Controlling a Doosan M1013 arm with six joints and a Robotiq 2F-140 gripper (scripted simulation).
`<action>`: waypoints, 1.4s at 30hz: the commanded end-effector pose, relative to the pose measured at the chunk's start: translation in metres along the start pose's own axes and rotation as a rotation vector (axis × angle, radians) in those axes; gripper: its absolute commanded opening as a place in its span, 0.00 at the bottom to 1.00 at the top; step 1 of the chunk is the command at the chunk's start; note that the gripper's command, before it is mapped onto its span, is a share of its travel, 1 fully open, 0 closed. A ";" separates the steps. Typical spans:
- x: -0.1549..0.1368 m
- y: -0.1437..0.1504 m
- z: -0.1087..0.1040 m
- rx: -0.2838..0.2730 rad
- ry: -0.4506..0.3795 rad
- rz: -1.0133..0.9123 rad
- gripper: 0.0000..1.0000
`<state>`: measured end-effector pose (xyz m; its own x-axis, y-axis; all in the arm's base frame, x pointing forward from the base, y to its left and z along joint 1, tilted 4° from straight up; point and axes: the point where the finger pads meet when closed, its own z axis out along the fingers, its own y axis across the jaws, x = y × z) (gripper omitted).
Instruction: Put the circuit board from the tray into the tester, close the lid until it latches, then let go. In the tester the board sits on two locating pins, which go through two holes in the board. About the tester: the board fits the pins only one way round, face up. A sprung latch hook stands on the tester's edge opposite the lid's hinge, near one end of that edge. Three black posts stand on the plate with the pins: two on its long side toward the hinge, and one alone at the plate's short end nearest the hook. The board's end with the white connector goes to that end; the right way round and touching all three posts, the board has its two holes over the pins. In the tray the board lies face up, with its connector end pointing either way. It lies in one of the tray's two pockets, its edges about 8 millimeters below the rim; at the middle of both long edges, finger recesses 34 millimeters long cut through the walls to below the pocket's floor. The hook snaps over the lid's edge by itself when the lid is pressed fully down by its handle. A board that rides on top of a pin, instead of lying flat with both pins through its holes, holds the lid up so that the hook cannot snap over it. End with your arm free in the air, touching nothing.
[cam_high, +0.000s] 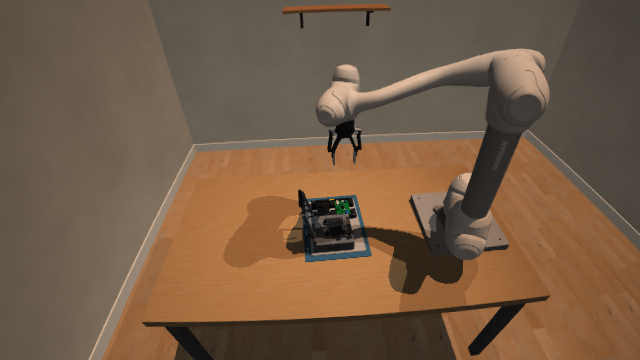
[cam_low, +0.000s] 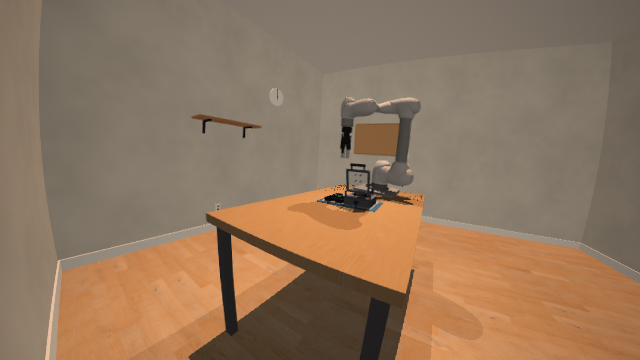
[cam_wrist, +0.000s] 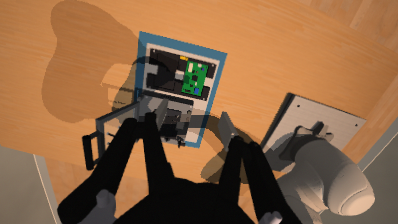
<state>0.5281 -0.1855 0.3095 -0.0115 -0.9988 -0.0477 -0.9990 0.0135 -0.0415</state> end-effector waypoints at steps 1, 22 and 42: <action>0.000 0.000 0.000 0.000 0.000 0.000 0.58; 0.000 0.000 0.000 0.000 0.000 0.104 0.58; 0.000 0.000 0.000 0.000 0.000 0.718 0.58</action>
<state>0.5281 -0.1855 0.3095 -0.5600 -0.8256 -0.0697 -0.8273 0.5618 -0.0078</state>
